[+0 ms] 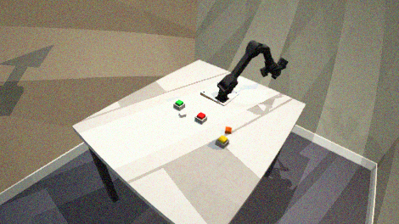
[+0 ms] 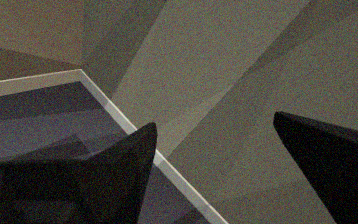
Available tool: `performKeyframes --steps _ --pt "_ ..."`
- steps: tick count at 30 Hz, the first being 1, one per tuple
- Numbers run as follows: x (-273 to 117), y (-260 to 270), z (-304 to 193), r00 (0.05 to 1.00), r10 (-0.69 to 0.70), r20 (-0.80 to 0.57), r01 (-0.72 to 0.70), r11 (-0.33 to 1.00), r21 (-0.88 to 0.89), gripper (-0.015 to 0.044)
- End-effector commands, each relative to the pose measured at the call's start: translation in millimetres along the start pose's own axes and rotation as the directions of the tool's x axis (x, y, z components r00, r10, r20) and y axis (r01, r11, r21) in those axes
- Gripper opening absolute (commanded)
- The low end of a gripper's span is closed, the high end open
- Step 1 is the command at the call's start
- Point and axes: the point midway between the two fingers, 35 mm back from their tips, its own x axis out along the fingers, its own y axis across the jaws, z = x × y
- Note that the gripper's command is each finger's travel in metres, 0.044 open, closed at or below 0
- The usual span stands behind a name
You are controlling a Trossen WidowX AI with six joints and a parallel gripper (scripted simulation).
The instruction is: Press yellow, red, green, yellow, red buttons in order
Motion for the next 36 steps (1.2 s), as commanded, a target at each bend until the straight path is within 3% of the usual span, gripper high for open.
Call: performKeyframes --steps 1,8,15,26,31,36 --pt "-3.4 -2.6 -1.5 1.0 -0.01 -0.009 0.01 1.0 0.004 0.04" --pt "-99.0 -60.3 -66.9 0.946 -0.187 -0.266 0.255 0.934 0.25 0.04" --pt "-214.4 -88.5 -128.1 0.812 -0.274 -0.515 0.533 0.708 0.463 0.04" --pt "-408.0 -67.9 -177.9 0.528 -0.253 -0.811 0.849 0.121 0.514 0.04" --pt "-493.7 -34.3 -180.0 0.394 -0.184 -0.901 0.885 -0.189 0.426 0.04" --pt "-571.9 12.4 -168.3 0.275 -0.084 -0.958 0.83 -0.483 0.281 0.04"
